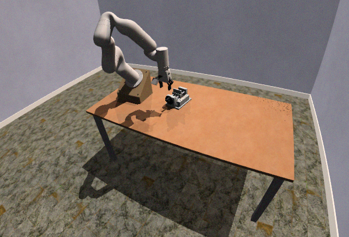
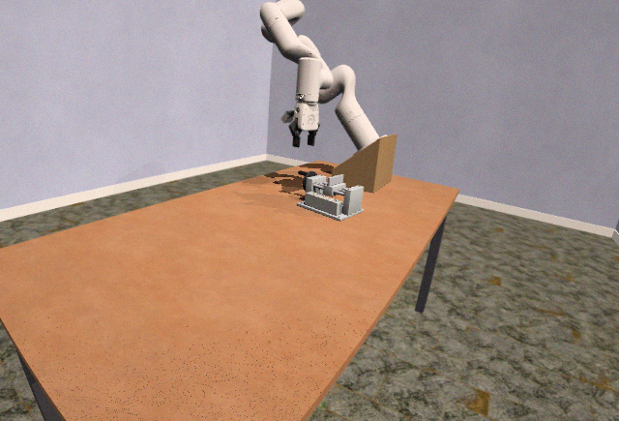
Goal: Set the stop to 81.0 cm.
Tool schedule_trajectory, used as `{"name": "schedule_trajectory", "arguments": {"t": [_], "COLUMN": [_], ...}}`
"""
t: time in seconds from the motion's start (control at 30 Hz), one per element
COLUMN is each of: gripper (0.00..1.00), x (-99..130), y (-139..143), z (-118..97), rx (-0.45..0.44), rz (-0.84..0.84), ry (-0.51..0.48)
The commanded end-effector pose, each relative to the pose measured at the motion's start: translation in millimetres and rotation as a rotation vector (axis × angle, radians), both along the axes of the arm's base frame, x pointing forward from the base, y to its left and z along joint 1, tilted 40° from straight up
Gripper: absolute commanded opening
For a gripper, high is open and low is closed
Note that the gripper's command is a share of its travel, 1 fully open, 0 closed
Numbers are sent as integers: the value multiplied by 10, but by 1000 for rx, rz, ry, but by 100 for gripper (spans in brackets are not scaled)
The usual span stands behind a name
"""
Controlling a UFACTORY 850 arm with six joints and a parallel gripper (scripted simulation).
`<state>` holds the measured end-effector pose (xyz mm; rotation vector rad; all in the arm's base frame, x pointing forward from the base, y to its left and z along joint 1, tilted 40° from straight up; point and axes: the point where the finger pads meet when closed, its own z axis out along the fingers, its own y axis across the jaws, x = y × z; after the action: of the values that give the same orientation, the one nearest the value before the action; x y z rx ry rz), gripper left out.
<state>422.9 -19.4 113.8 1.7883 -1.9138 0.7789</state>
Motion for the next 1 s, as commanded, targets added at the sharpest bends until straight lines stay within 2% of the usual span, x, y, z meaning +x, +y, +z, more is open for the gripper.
{"name": "schedule_trajectory", "arguments": {"t": [0.0, 0.1, 0.27, 0.43, 0.63, 0.97], "gripper": [57, 57, 57, 57, 57, 57], "x": [126, 503, 720, 729, 761, 762], "y": [34, 124, 176, 155, -106, -109], "z": [-9, -45, -66, -93, -402, -406], "rx": [0, 0, 0, 0, 0, 0], "rz": [1, 1, 1, 1, 1, 1], "ry": [-1, -1, -1, -1, -1, -1]}}
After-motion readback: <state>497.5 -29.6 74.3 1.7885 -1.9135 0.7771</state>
